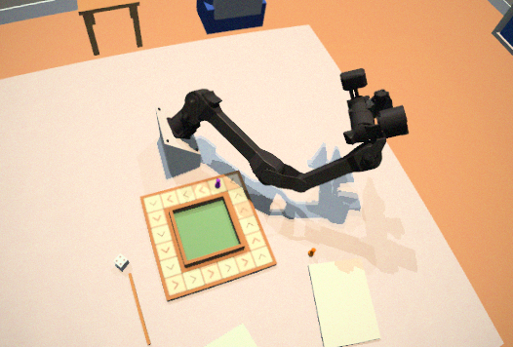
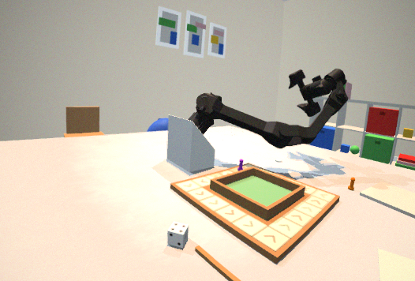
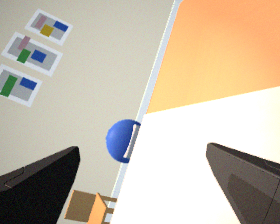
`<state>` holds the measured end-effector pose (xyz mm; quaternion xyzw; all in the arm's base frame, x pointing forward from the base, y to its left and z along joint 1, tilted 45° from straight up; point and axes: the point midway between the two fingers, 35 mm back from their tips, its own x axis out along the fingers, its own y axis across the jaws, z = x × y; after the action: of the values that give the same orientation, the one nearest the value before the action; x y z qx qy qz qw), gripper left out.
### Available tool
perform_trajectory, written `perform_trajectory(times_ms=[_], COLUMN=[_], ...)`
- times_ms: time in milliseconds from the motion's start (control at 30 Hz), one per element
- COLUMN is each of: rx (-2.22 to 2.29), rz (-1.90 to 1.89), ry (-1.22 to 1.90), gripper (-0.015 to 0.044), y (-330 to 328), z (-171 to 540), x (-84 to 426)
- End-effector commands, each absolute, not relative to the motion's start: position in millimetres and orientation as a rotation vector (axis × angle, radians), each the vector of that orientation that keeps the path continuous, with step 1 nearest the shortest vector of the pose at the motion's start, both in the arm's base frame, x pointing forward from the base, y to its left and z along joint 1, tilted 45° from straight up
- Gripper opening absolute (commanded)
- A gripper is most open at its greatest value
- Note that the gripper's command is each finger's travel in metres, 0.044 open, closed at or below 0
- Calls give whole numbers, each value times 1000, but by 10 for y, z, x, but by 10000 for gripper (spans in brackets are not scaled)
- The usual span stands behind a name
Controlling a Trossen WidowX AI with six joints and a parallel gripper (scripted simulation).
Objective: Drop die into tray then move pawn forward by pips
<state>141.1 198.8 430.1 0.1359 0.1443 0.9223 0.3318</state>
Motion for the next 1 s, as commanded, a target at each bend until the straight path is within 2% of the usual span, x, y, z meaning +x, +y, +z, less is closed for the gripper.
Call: perform_trajectory(times_ms=[0, 133, 567, 967], rx=[352, 270, -103, -321], rz=[2416, 2549, 3076, 3368], ry=[370, 220, -451, -1283], gripper=[374, 275, 275, 275], y=[1978, 1801, 773, -817], z=[4309, 4483, 4895, 4698], x=[1398, 1050, -631, -1513])
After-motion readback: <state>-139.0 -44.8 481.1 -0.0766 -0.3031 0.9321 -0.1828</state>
